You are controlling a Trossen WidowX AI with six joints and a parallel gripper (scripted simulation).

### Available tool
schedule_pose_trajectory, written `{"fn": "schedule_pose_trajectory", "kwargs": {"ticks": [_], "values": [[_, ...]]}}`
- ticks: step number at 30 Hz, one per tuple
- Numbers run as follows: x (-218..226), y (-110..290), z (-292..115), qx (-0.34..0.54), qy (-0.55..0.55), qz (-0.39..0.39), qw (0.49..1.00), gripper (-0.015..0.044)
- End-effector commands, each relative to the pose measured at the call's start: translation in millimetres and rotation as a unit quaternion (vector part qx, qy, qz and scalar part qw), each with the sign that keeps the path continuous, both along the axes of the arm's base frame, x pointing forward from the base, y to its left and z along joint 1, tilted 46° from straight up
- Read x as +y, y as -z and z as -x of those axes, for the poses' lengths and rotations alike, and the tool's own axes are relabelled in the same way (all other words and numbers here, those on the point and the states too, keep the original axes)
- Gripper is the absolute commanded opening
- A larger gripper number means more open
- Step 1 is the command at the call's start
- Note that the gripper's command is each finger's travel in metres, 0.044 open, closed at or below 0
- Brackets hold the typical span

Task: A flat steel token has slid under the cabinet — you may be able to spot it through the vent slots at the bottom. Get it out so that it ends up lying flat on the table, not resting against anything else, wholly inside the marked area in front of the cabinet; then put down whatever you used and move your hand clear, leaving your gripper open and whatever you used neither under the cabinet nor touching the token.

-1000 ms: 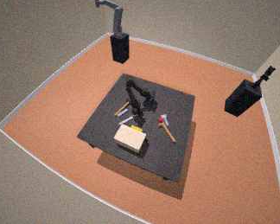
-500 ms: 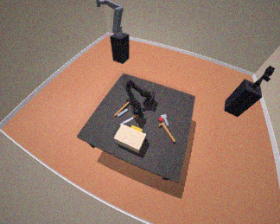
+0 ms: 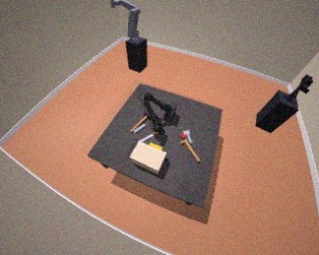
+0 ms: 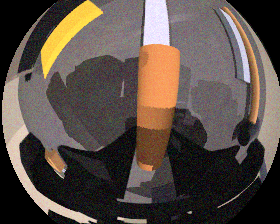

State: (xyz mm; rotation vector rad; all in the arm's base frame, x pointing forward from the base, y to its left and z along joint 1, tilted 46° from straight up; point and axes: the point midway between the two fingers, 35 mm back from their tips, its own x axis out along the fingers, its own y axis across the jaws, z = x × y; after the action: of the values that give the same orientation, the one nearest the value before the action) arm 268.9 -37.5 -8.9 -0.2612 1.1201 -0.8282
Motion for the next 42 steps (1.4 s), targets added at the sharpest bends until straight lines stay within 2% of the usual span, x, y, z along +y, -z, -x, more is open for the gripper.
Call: {"fn": "schedule_pose_trajectory", "kwargs": {"ticks": [1, 42], "values": [[5.1, 3.2, -2.6, 0.0, -0.003, 0.0, 1.0, 0.0], [35.5, 35.2, 3.0, 0.0, -0.003, -0.001, 1.0, 0.0]]}}
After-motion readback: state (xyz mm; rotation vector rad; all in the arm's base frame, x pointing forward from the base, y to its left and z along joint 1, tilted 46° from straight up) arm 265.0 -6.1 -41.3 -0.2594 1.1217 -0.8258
